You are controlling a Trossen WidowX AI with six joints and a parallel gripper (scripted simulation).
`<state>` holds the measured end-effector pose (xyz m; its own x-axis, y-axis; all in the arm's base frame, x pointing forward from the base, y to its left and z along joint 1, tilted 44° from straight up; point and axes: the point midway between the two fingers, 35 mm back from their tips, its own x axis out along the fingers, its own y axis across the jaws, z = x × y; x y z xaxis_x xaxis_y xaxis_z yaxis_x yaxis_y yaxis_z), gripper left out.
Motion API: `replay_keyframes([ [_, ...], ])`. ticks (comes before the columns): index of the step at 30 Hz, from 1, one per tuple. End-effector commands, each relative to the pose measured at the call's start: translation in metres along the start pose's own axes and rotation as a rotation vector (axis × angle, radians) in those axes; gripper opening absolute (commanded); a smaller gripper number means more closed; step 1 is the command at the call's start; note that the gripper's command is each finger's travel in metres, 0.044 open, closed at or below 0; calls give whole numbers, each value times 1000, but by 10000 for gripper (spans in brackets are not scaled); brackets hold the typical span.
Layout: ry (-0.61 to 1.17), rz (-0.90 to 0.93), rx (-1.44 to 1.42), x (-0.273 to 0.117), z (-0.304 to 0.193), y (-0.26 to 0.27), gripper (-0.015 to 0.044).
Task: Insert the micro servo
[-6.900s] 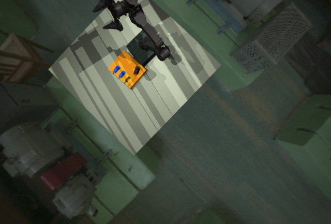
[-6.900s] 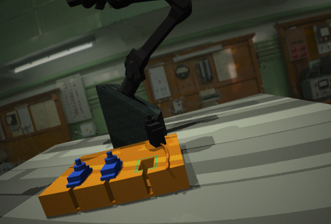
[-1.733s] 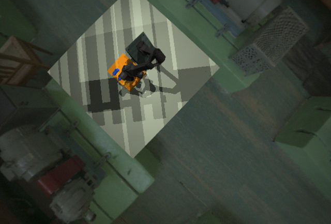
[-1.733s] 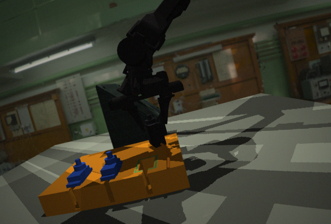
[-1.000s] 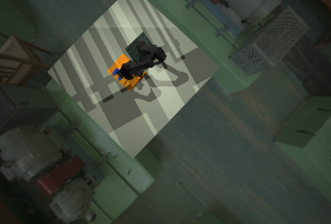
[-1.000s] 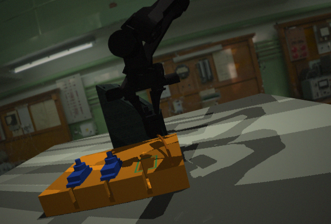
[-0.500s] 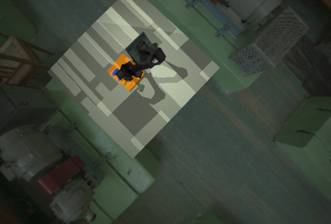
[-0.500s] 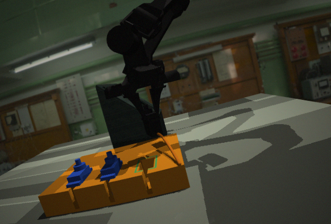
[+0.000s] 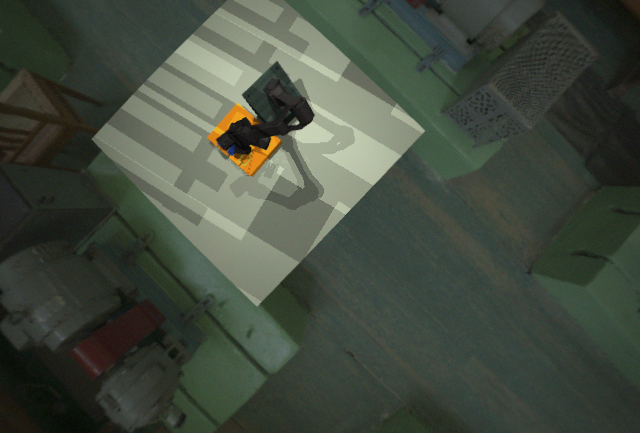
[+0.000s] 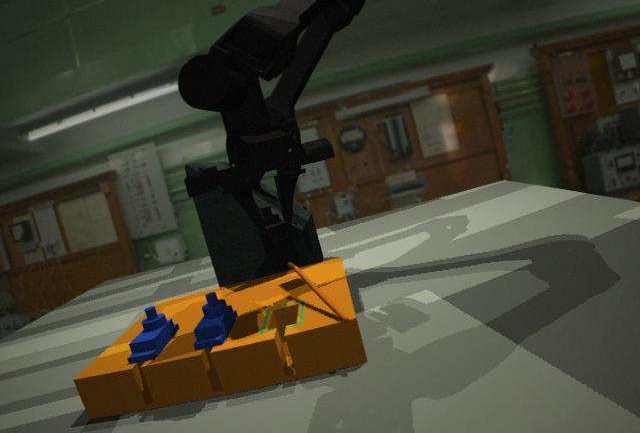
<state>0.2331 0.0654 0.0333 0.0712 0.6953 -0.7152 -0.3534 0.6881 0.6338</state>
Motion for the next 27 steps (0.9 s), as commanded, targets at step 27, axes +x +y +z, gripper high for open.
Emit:
replay_keyframes([
  [27,-5,-5,348,-1,20,-12,0],
])
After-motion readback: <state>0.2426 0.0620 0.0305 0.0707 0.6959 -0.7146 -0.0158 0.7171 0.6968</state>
